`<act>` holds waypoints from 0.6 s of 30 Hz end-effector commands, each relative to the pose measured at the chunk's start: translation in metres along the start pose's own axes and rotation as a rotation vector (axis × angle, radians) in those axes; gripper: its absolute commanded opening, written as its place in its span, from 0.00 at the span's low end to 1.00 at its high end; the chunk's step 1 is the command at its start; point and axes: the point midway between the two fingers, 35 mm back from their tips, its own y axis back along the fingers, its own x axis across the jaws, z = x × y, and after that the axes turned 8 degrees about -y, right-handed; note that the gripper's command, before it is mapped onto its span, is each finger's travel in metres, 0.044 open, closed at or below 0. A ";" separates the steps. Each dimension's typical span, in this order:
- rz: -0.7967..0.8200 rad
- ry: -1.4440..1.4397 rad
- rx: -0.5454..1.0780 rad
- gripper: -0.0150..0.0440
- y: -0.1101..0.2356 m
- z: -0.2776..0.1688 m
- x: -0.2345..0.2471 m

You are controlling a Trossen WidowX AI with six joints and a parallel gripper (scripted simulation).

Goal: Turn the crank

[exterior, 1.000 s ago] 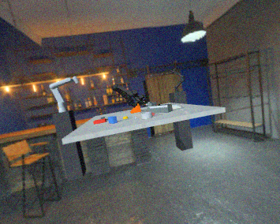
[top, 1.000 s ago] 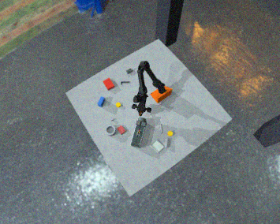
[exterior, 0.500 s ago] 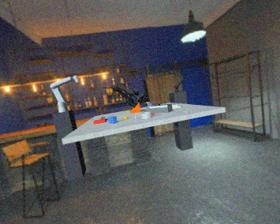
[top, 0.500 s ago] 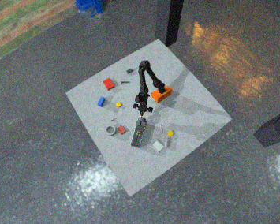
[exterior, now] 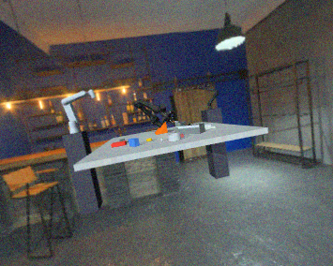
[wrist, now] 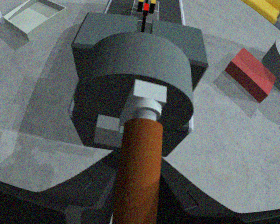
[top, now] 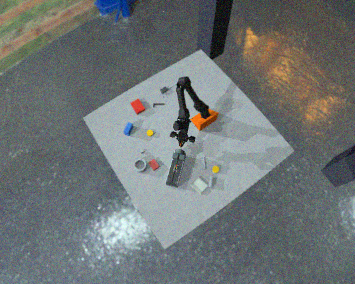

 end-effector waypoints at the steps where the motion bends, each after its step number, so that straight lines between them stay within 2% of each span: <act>1: 0.016 0.010 -0.005 0.25 0.001 -0.001 0.009; 18: 0.016 0.010 -0.005 0.25 -0.001 -0.003 0.015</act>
